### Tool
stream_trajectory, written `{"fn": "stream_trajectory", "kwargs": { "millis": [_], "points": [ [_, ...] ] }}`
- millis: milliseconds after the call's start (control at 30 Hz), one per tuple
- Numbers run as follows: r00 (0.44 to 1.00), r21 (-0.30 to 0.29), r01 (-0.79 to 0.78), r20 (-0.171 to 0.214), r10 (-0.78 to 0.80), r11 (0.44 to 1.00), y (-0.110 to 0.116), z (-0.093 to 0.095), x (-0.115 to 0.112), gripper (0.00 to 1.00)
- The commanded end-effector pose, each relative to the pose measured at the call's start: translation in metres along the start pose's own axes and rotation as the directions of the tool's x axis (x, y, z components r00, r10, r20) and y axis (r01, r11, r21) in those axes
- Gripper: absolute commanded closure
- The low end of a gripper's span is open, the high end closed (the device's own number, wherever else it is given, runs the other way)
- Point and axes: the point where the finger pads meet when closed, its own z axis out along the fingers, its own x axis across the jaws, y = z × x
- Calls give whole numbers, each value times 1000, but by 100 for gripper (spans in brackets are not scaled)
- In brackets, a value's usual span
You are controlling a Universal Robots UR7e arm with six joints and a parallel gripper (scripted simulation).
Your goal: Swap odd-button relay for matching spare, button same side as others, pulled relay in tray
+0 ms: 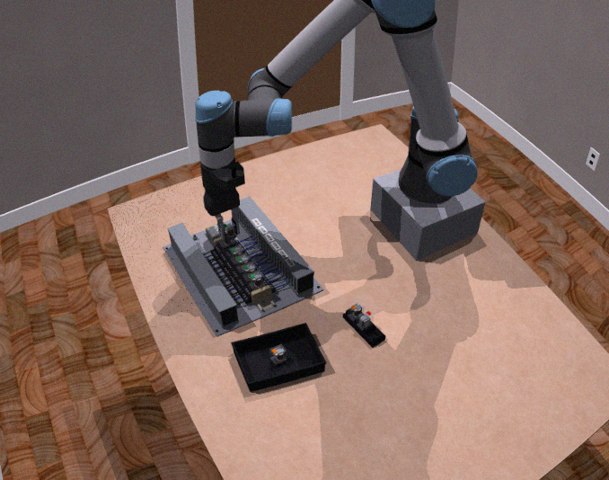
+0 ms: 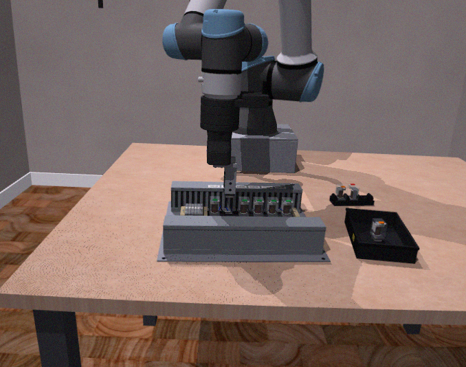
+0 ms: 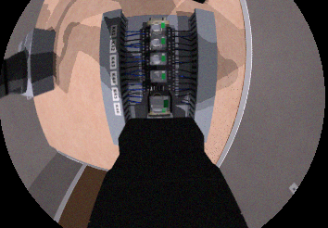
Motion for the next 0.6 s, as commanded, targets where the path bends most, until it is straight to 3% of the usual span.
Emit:
{"fn": "stream_trajectory", "kwargs": {
  "millis": [0, 267, 567],
  "points": [
    [1000, -1, 0, -2, 0, 1000, 0, 0, 1, 100],
    [1000, -1, 0, -2, 0, 1000, 0, 12, 0, 100],
    [1000, -1, 0, -2, 0, 1000, 0, 12, 0, 100]
  ]
}}
